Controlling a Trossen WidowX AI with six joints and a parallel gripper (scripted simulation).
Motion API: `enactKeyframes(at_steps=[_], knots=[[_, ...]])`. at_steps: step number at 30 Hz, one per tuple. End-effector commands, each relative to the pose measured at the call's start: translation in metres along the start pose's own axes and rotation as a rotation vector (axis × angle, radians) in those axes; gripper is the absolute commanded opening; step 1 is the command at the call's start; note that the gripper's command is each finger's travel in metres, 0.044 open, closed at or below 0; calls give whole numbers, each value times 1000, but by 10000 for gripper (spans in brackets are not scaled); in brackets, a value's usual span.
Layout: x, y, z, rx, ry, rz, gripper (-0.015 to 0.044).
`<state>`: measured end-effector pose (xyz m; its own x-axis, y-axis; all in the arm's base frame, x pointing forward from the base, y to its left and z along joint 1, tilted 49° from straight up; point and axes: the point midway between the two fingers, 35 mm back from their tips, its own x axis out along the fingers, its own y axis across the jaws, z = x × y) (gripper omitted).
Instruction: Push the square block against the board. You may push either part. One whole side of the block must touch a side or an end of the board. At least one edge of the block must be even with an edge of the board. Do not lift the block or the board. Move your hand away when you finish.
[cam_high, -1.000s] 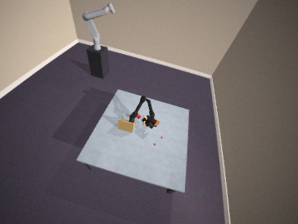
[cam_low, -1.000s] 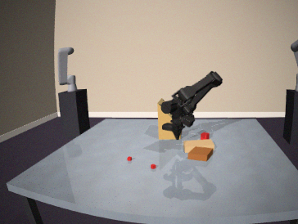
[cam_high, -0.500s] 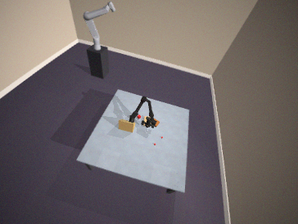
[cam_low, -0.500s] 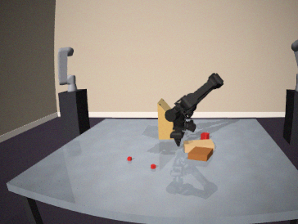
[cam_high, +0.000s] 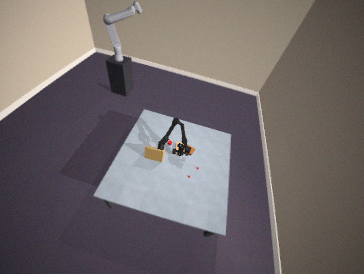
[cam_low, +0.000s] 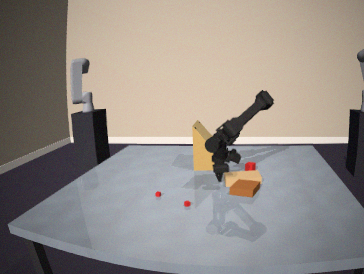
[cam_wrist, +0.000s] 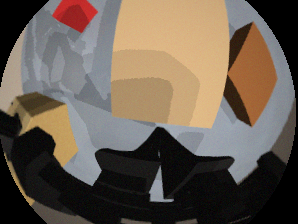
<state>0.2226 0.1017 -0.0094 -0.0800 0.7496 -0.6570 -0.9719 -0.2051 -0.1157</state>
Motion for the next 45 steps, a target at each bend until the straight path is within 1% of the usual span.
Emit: enactKeyframes(at_steps=[1, 26, 45], knots=[[0, 0, 5, 2, -3, -2, 0], [1, -1, 42, 2, -3, -2, 0], [0, -4, 15, 2, 0, -2, 0]])
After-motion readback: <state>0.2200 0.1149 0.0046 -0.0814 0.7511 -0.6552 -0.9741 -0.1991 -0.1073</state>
